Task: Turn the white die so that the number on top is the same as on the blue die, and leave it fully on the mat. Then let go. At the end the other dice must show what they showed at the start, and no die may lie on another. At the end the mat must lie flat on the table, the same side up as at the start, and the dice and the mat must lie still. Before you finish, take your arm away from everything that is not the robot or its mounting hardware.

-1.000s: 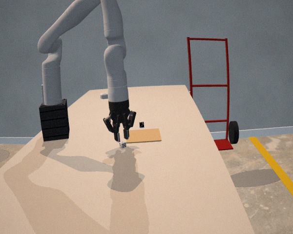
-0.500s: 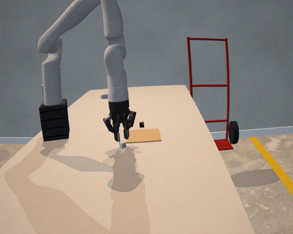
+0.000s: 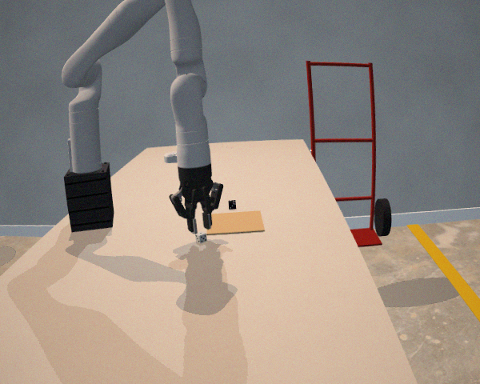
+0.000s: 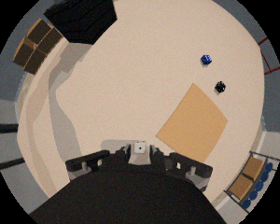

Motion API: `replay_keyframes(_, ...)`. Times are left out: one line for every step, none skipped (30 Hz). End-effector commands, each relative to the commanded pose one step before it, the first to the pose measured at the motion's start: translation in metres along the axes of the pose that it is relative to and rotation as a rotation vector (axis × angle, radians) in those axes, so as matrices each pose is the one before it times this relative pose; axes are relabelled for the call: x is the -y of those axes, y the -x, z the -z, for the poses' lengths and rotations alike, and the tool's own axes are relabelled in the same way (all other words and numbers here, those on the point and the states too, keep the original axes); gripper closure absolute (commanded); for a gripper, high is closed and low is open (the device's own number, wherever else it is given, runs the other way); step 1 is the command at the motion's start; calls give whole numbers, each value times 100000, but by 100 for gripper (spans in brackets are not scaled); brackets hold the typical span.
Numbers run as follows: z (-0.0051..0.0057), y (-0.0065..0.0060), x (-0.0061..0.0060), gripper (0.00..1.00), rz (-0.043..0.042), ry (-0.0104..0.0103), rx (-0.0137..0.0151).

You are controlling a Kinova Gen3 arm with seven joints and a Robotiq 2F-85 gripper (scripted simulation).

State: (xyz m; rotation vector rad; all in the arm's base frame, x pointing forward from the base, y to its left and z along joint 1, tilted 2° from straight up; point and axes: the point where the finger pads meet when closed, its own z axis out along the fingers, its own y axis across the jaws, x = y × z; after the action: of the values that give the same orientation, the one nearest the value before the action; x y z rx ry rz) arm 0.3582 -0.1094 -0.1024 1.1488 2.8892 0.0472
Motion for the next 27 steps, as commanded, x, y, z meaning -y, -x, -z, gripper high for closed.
replay_keyframes(-214,-22,2,65,41,-47,-56)
replay_keyframes(-112,0,0,65,0,0,0)
replay_keyframes(-123,0,0,65,0,0,0)
replay_keyframes(-133,0,0,65,0,0,0)
replay_keyframes(-141,0,0,65,0,0,0)
replay_keyframes(-146,0,0,65,0,0,0)
replay_keyframes(-149,0,0,65,0,0,0)
replay_keyframes(-149,0,0,65,0,0,0)
replay_keyframes(-147,0,0,65,0,0,0)
replay_keyframes(-141,0,0,65,0,0,0)
replay_keyframes(0,0,0,65,0,0,0)
replay_keyframes(0,0,0,65,0,0,0)
replay_keyframes(-134,0,0,65,0,0,0)
replay_keyframes(-124,0,0,65,0,0,0)
replay_keyframes(-112,0,0,65,0,0,0)
replay_keyframes(-99,0,0,65,0,0,0)
replay_keyframes(-84,0,0,65,0,0,0)
replay_keyframes(-69,0,0,65,0,0,0)
replay_keyframes(-54,0,0,65,0,0,0)
replay_keyframes(-39,0,0,65,0,0,0)
replay_keyframes(-26,0,0,65,0,0,0)
replay_keyframes(-14,0,0,65,0,0,0)
replay_keyframes(-6,0,0,65,0,0,0)
replay_keyframes(-1,0,0,65,0,0,0)
replay_keyframes(0,0,0,65,0,0,0)
replay_keyframes(0,0,0,65,0,0,0)
replay_keyframes(0,0,0,65,0,0,0)
